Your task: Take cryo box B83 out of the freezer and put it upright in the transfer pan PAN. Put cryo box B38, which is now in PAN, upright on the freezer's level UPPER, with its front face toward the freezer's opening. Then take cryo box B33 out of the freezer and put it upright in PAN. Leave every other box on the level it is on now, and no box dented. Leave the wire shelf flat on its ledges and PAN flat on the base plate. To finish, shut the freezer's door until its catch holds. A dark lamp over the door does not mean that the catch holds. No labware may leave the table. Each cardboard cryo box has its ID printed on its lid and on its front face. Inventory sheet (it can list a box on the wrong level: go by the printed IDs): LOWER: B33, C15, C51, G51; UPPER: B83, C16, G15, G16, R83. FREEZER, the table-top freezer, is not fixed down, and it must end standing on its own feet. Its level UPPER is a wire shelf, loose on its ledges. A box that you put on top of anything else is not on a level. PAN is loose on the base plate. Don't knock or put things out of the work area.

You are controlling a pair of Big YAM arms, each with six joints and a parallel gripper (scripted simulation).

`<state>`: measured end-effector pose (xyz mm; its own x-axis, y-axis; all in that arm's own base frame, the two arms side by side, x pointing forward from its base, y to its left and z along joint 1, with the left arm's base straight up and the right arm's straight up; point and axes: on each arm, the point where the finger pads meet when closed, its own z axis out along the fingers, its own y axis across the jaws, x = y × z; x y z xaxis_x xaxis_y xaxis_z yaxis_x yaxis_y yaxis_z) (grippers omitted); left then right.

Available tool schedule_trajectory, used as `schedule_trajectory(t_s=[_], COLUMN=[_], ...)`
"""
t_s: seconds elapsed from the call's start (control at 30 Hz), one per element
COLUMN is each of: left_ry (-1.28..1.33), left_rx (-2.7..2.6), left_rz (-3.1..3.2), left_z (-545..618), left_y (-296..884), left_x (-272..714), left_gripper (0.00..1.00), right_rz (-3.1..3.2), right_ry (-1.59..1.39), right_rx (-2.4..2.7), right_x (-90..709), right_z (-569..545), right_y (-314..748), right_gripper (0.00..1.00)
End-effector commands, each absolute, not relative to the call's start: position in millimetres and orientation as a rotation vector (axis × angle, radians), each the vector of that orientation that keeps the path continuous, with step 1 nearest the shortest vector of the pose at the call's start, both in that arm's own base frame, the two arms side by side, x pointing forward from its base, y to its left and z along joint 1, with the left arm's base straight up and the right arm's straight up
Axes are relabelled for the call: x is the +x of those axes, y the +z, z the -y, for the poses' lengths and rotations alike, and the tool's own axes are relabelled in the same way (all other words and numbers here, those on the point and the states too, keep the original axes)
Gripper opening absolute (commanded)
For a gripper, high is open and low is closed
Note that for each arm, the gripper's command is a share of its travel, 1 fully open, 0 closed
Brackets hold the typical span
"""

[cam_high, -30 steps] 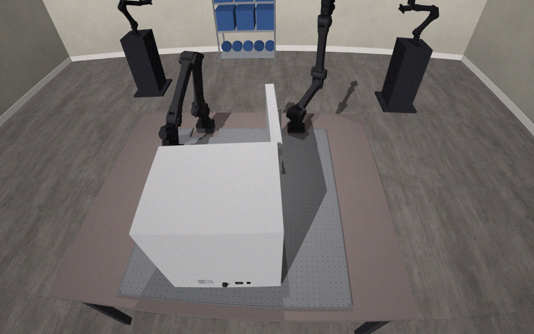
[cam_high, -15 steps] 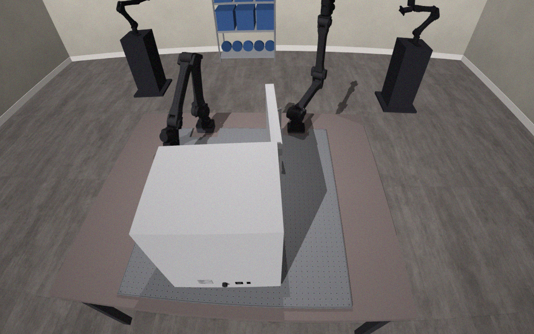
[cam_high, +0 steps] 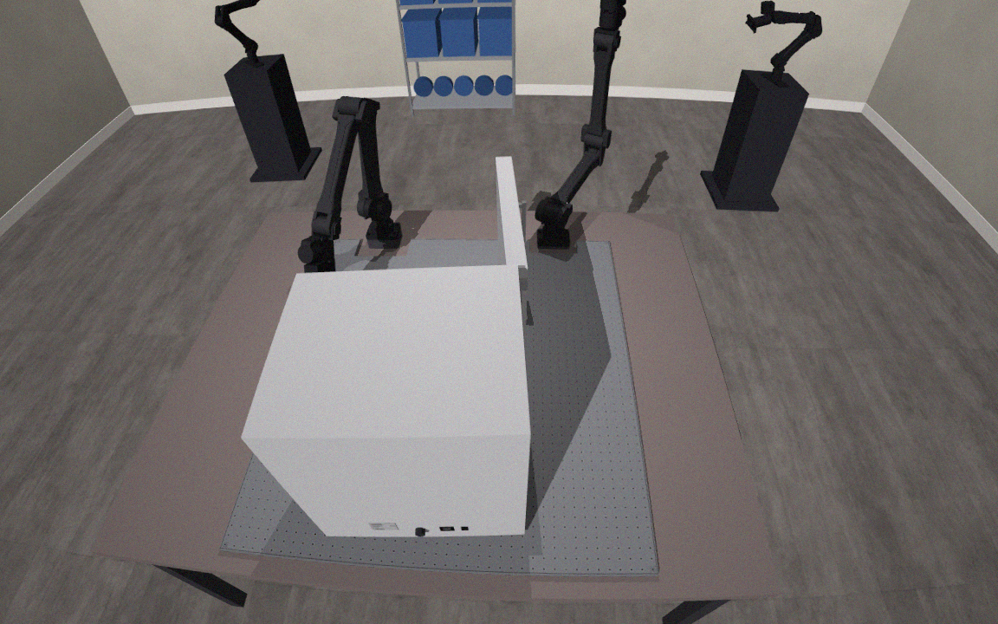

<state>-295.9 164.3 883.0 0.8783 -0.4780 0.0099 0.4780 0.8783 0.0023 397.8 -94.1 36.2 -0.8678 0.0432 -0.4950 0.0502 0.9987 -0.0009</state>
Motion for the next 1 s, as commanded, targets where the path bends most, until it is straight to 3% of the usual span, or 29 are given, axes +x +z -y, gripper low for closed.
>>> schedule_trajectory(t_s=[0.0,0.97], left_ry=[-0.511,-0.511], left_rx=[0.007,0.007], left_rz=[-0.026,-0.026], left_z=[-158.5,-158.5], left_y=[883.8,883.8], left_x=[-283.7,-283.7], left_gripper=[0.0,0.0], right_rz=[-2.586,-2.615], right_ry=[-0.03,-0.02], right_rx=[0.062,0.065], right_x=[414.4,400.6], right_z=[103.9,99.7], right_y=[43.8,15.4], right_gripper=[0.77,0.77])
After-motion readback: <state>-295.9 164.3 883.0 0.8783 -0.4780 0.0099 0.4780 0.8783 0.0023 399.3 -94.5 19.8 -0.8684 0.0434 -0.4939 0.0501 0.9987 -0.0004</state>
